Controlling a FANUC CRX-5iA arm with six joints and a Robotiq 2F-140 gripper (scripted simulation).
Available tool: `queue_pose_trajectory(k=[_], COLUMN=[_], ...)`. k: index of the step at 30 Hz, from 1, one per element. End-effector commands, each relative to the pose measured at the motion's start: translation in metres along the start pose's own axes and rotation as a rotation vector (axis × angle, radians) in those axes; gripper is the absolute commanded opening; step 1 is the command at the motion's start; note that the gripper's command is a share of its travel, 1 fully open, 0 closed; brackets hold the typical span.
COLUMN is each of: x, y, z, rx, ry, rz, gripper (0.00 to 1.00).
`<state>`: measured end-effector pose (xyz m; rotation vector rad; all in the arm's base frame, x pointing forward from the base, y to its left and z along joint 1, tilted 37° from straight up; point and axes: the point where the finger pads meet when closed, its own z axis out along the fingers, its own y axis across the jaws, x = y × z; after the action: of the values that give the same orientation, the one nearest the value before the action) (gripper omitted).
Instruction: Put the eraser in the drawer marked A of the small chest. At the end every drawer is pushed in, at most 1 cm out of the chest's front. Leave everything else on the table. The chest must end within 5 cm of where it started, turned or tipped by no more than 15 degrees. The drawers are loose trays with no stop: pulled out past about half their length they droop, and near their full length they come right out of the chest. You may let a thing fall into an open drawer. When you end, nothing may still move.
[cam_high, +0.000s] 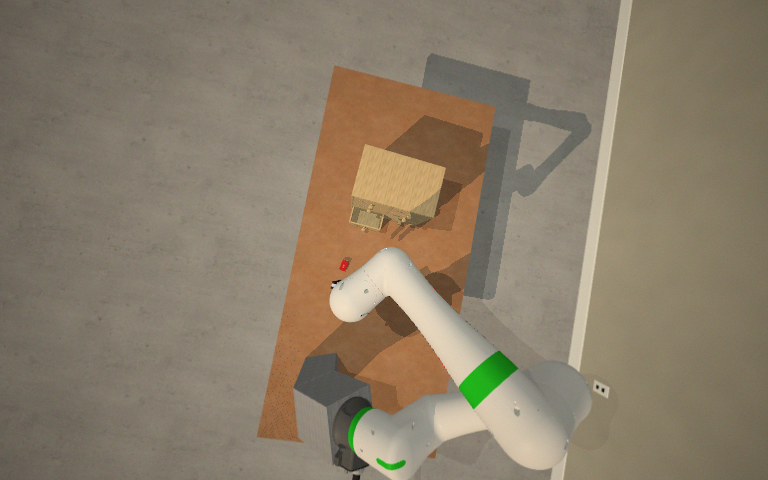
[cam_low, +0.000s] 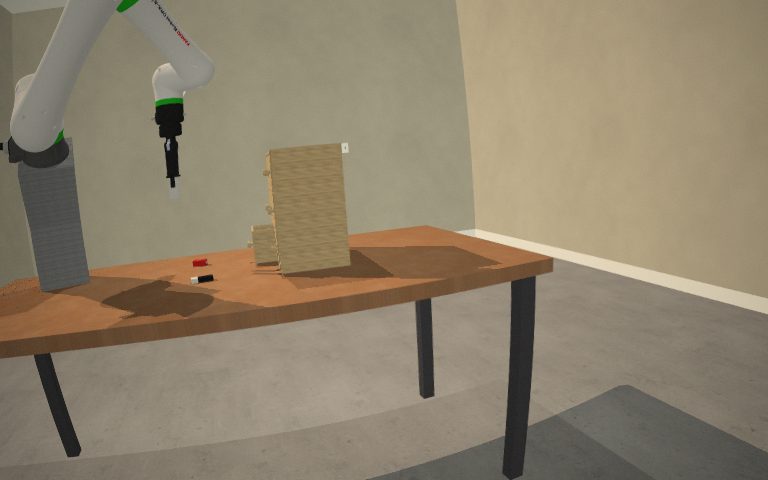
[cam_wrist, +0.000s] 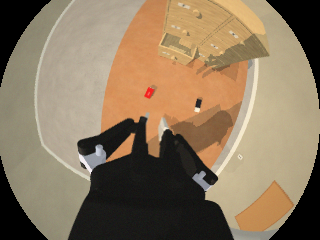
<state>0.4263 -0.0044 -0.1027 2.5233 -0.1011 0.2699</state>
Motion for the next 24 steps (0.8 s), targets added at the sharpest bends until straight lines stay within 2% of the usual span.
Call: queue_pose_trajectory(k=[1, 24], x=[0.0002, 0.0036], y=[0.0002, 0.0084], z=[0.0001, 0.0065], rx=[0.0, 0.0], ry=[0.0, 0.0], rz=[0.005, 0.127], gripper=[0.2, 0.2])
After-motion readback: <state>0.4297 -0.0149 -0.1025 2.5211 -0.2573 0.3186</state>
